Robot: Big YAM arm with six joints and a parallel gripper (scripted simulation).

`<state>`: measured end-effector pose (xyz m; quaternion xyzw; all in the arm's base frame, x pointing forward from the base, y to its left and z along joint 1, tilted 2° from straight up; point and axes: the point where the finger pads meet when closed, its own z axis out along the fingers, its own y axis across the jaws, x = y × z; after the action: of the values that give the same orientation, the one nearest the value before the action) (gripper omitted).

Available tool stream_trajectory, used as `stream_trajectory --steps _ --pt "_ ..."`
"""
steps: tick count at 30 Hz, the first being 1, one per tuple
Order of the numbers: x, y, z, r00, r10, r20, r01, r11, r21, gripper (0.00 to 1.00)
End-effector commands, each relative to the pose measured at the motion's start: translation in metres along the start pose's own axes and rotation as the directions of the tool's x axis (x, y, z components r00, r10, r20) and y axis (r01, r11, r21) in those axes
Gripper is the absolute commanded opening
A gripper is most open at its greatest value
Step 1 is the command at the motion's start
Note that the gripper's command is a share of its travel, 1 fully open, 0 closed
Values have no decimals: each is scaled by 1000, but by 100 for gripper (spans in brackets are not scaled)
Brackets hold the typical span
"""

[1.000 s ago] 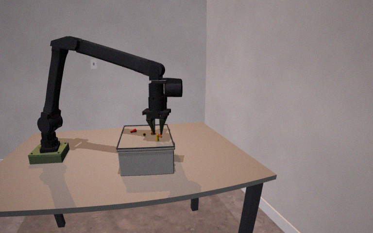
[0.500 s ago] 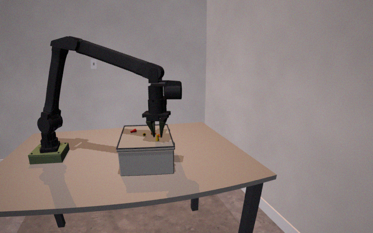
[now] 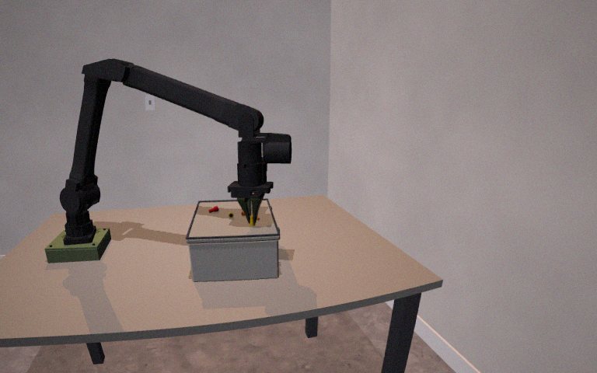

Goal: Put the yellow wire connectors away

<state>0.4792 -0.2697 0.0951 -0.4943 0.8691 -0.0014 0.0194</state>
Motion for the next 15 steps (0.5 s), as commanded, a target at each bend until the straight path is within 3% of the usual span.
stream_trajectory --steps 1,15 --pt "-7 1 14 1000 -26 3 26 1000 -15 9" --pt "-7 3 14 1000 -26 3 26 999 -22 9"
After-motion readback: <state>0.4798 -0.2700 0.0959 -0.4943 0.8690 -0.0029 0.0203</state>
